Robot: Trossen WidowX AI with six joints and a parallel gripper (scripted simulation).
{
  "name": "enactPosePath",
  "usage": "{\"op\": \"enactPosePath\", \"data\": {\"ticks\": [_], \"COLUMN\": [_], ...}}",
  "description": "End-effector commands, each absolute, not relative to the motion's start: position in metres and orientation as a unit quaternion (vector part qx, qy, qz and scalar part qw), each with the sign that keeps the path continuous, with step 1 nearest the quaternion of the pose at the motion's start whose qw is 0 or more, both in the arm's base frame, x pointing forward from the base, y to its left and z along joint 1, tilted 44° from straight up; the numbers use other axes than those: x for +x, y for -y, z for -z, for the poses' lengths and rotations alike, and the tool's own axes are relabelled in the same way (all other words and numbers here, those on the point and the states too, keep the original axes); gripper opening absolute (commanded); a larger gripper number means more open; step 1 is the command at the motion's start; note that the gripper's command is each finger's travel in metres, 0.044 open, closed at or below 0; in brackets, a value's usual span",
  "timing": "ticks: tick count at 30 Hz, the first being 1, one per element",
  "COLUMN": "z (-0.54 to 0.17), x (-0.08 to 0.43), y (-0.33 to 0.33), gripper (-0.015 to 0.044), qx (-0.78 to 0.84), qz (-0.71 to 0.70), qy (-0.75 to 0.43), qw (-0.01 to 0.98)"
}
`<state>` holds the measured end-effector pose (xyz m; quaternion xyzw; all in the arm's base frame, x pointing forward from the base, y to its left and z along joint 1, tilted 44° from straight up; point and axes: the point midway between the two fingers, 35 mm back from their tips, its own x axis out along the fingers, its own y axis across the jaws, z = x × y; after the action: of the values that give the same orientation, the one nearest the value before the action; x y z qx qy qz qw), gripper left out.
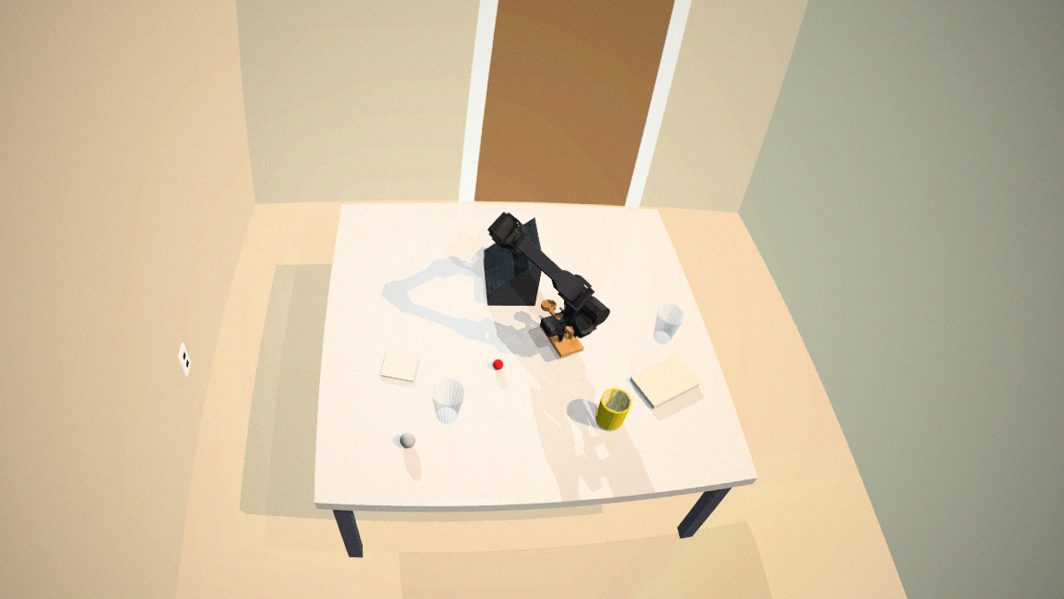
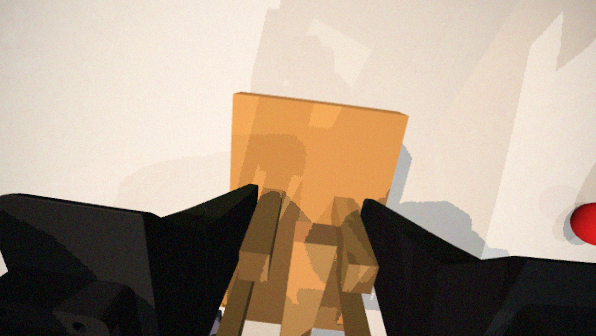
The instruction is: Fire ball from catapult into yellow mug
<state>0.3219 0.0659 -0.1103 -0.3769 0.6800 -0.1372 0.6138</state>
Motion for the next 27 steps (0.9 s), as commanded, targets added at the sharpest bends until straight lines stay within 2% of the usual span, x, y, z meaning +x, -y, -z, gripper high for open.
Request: {"op": "enactPosePath", "data": {"ticks": [1,27], "z": [0.115,0.135], "x": [0.322,0.323], "y": [-0.062,-0.042], "gripper": [0.0000,0.0000], "qx": [-0.379,-0.377], "qz": [0.135,0.137], "qy": [-0.680,-0.681], "qw": [0.614,0.613]}}
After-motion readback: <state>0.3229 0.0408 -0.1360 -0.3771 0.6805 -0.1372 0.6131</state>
